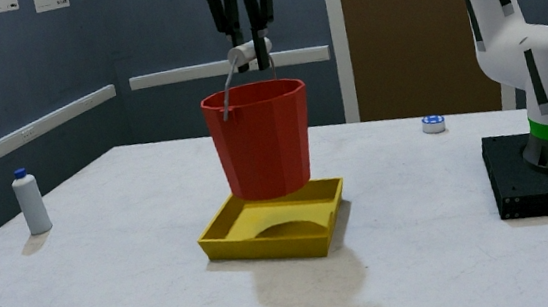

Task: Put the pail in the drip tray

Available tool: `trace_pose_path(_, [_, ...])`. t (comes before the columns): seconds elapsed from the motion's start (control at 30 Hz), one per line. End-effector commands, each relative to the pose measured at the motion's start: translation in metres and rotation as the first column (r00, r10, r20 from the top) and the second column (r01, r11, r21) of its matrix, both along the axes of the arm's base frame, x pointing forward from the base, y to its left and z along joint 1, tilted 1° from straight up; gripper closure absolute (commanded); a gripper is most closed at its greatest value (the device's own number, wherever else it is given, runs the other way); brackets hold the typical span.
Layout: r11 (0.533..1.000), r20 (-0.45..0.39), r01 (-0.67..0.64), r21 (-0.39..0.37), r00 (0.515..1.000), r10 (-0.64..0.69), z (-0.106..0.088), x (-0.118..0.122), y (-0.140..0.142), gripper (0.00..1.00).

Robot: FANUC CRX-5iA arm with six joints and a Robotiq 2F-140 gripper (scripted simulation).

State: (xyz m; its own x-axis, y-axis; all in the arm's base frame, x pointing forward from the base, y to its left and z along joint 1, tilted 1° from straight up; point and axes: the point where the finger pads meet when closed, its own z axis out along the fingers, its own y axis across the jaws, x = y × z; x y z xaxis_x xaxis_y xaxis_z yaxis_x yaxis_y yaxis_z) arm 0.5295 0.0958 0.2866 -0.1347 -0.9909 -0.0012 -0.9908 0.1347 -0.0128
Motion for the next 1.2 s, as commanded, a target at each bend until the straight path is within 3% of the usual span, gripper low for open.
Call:
trace_pose_path(0.0, [1.000,0.002,0.000,0.000,1.000,0.000,0.0011,0.0001,0.0017,0.90])
trace_pose_path(1.17, [1.000,0.002,0.000,0.000,1.000,0.000,0.0011,-0.0001,0.0059,0.90])
